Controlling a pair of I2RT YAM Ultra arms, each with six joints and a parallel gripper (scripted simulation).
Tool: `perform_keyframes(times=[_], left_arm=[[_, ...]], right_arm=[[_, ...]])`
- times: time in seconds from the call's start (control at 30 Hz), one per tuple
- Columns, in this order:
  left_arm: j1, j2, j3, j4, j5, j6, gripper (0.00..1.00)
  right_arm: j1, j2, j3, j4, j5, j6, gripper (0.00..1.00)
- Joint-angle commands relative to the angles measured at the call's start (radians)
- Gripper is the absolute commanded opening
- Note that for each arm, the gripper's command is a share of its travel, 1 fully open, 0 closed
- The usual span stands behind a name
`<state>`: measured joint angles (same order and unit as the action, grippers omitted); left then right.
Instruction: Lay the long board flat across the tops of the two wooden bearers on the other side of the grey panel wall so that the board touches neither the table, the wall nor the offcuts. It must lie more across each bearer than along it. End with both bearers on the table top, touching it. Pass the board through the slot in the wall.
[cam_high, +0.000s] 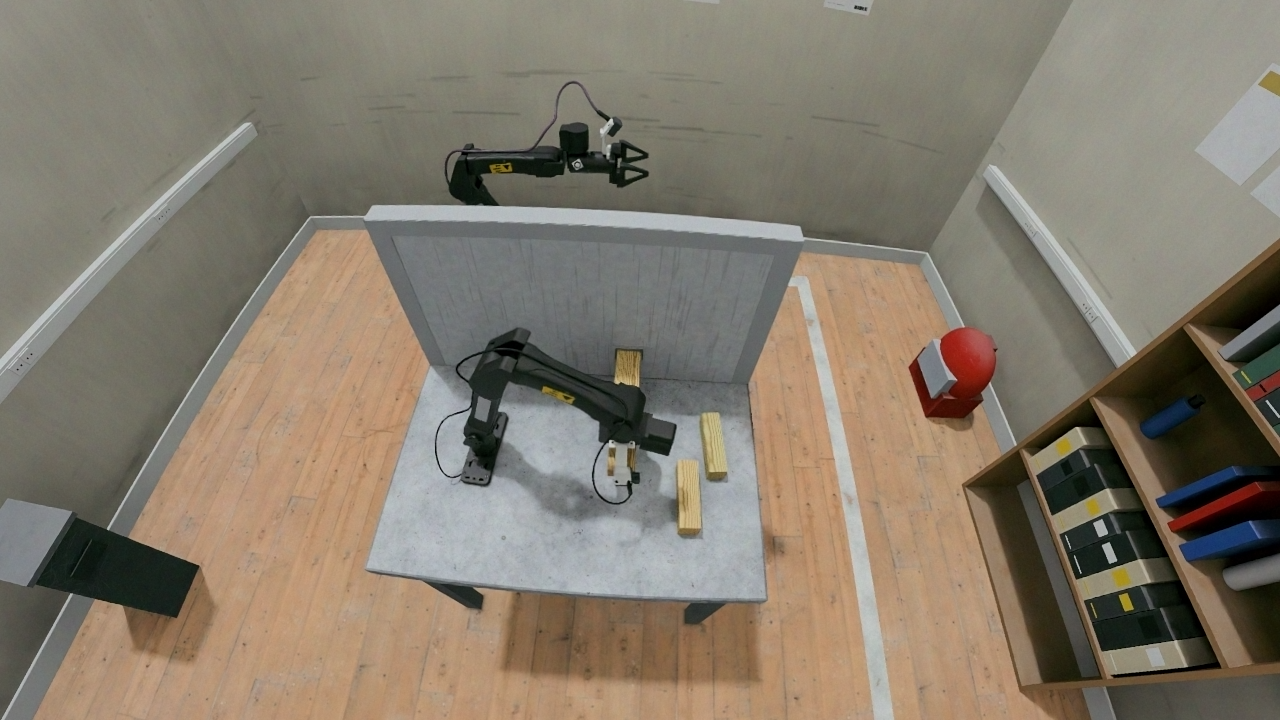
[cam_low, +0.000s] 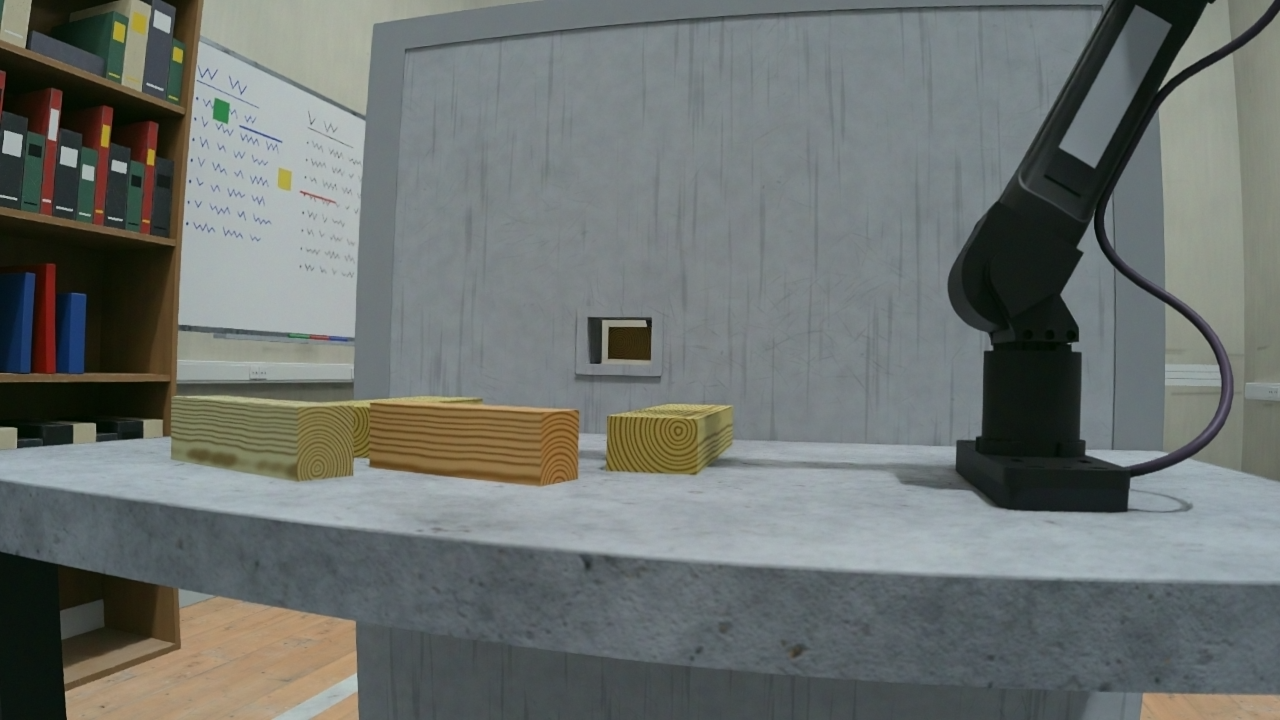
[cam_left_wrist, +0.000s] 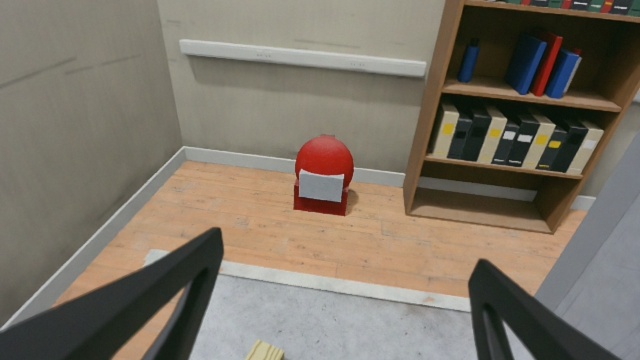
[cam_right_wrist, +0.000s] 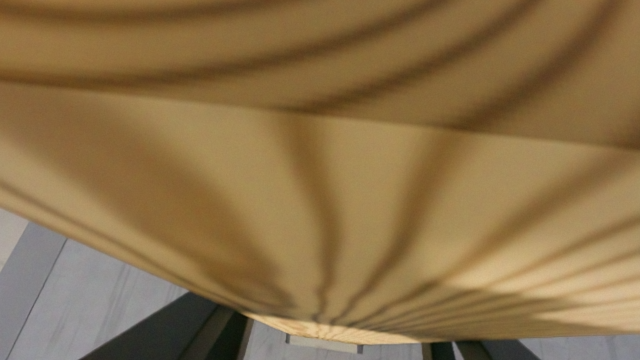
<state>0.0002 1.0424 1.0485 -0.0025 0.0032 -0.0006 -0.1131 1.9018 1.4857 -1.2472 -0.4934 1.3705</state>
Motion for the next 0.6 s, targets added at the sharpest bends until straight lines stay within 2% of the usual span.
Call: perform_keyframes(times=[0.0, 0.17, 0.23, 0.33, 0.53, 0.57], left_arm=[[-0.008, -0.030, 0.007, -0.005, -0.004, 0.009, 1.00], [-0.008, -0.030, 0.007, -0.005, -0.004, 0.009, 1.00], [-0.008, -0.030, 0.007, -0.005, -0.004, 0.009, 1.00], [-0.008, -0.030, 0.007, -0.005, -0.004, 0.009, 1.00], [-0.008, -0.030, 0.007, -0.005, -0.004, 0.009, 1.00], [-0.008, -0.030, 0.007, -0.005, -0.004, 0.009, 1.00]], right_arm=[[0.014, -0.035, 0.007, -0.003, -0.072, 0.015, 0.00], [0.024, -0.043, -0.021, 0.020, -0.074, 0.025, 0.00], [0.027, -0.044, 0.013, 0.002, -0.075, 0.029, 0.00], [0.034, -0.044, -0.023, 0.026, -0.075, 0.035, 0.00], [0.040, -0.050, -0.005, -0.005, -0.075, 0.039, 0.00], [0.043, -0.045, -0.011, 0.031, -0.076, 0.045, 0.00]])
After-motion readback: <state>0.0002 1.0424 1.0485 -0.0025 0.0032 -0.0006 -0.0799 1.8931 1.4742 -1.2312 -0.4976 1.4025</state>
